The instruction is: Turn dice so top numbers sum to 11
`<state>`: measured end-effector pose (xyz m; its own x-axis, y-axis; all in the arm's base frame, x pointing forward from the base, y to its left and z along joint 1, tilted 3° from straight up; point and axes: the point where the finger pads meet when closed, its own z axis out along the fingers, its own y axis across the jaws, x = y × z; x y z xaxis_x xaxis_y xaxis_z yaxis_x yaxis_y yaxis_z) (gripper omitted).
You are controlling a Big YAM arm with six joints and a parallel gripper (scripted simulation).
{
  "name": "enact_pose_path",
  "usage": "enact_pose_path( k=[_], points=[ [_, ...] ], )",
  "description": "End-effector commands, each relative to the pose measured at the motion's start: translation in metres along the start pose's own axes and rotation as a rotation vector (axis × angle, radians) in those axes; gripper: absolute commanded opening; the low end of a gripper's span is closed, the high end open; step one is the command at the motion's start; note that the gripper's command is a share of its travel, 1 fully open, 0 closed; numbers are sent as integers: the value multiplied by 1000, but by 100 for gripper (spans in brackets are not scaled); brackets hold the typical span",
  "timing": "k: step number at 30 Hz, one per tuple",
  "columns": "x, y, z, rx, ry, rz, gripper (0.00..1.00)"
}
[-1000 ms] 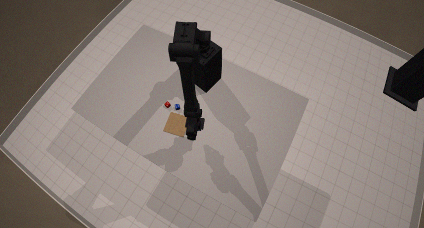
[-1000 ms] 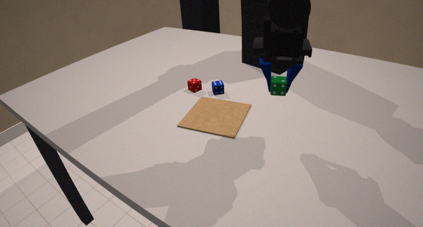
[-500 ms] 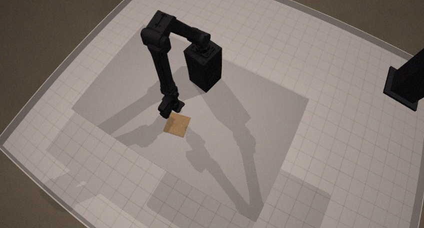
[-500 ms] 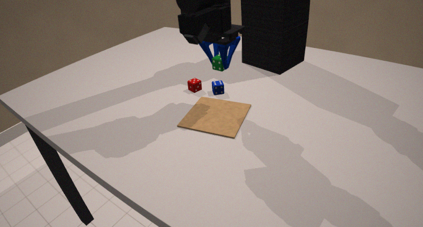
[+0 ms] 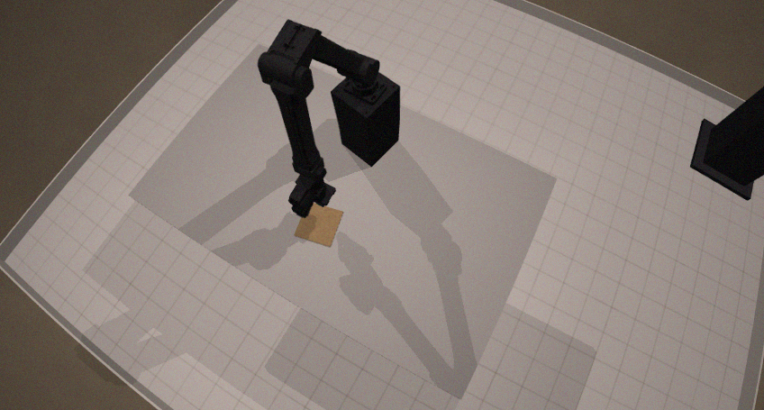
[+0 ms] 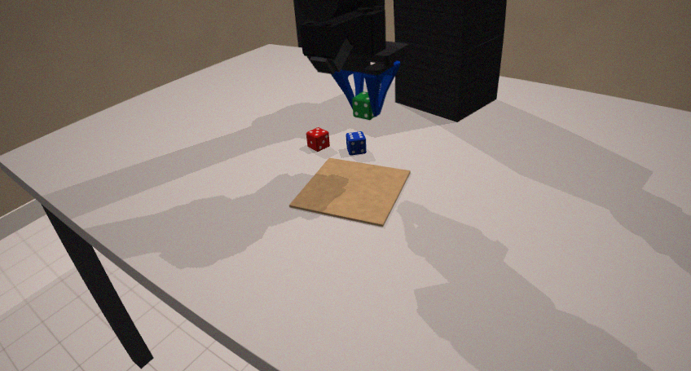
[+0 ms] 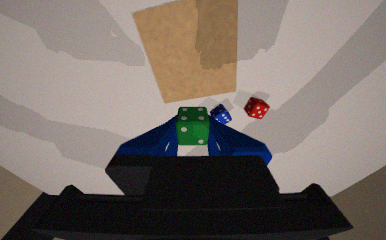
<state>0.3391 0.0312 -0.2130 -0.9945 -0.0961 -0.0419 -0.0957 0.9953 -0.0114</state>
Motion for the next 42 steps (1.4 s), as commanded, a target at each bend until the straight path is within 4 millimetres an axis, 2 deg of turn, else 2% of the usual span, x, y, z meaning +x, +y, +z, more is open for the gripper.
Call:
enact_pose_path(
  k=[1,7,9,19,24,26,27,29,31,34,37,42],
  points=[
    [-11,0,4,0,-26,-8,26],
    [-10,-1,23,1,-24,-7,26],
    [-10,-1,23,1,-24,-7,26],
    [-7,-3,70,1,-19,0,26],
    [-7,-4,88,1,-19,1,26],
    [-7,-4,88,1,-19,1,26],
    [-22,-3,78,1,-55,0,26],
    [-7,-3,94,1,-19,-1,26],
    [-7,-3,95,1,-19,-1,26],
    [4,-3,95,1,5,-1,26],
    [-7,-3,91,1,-16,0,26],
    [-7,-3,91,1,-16,0,26]
  ],
)
